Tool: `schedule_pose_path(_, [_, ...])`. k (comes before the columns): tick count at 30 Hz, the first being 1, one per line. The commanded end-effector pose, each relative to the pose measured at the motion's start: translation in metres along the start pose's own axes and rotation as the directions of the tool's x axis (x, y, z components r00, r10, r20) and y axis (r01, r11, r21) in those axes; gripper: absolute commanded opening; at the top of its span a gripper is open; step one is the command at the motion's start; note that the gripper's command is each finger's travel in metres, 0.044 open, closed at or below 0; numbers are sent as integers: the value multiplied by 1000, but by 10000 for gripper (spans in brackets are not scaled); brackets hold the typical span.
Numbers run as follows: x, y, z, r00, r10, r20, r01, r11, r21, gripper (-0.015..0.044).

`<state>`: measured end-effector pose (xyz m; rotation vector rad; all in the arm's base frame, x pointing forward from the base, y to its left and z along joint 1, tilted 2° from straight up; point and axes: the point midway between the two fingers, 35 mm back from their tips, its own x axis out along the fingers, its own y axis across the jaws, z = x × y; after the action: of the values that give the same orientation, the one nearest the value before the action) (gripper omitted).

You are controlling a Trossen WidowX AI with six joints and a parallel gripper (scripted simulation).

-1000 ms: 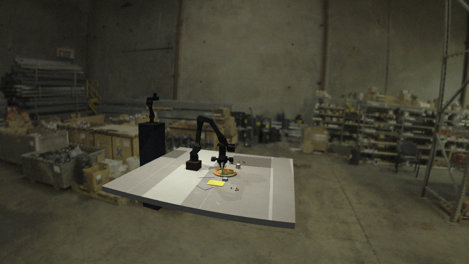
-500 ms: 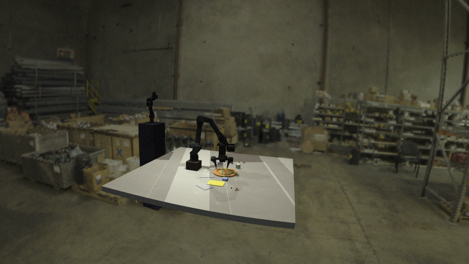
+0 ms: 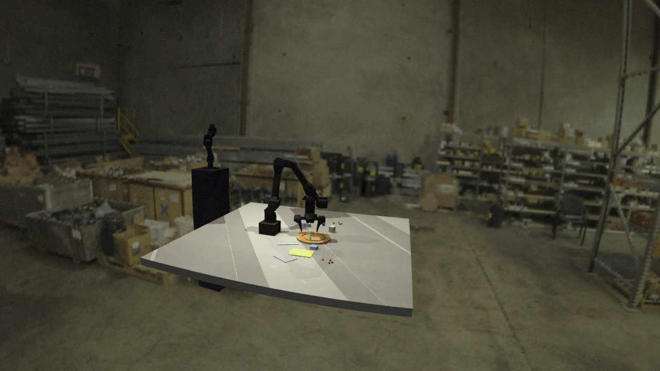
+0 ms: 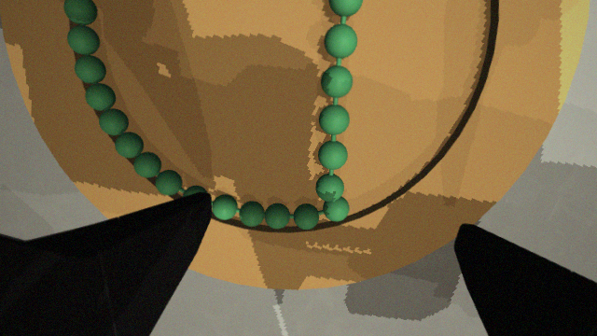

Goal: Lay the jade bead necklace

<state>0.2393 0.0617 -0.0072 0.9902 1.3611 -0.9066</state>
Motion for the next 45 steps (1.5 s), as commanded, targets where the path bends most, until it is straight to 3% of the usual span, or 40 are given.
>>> schedule_pose_path(1, [-1, 0, 0, 1000, 0, 0, 0, 1000, 2, 440])
schedule_pose_path(4, [-1, 0, 0, 1000, 0, 0, 0, 1000, 2, 440])
schedule_pose_path(16, [-24, 10, 75, 1000, 0, 7, 0, 999, -40, 125])
schedule_pose_path(22, [-34, 7, 108, 1000, 0, 10, 1, 998, -57, 120])
schedule_pose_path(45, [-7, 8, 109, 1000, 4, 12, -4, 998, -56, 120])
